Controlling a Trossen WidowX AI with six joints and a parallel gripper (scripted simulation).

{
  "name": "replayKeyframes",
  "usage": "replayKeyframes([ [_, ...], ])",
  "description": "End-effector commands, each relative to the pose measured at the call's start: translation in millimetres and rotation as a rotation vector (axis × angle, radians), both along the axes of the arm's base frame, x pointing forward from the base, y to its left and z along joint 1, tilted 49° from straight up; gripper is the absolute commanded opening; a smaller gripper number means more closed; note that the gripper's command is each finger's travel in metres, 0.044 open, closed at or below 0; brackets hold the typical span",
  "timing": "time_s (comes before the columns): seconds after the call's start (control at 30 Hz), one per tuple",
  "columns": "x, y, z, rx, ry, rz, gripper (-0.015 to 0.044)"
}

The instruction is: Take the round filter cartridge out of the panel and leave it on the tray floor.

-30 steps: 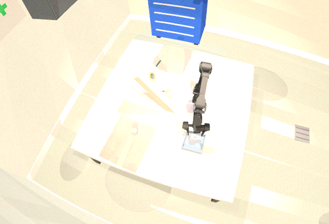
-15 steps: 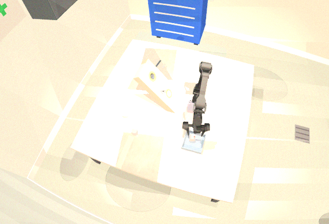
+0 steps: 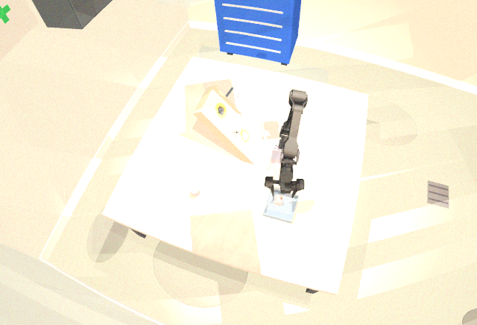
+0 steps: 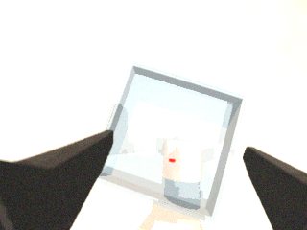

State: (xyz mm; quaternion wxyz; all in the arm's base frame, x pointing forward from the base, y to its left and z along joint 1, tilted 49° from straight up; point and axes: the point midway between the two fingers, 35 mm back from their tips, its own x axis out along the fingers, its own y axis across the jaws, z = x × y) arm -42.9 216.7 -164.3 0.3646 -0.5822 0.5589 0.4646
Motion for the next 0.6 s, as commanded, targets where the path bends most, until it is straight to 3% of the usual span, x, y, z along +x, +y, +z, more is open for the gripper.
replayKeyframes([
  [0.0, 0.0, -0.7, -0.3, -0.002, 0.0, -0.001, 0.044],
  [0.57, 0.0, -0.7, -0.3, -0.002, 0.0, -0.001, 0.044],
])
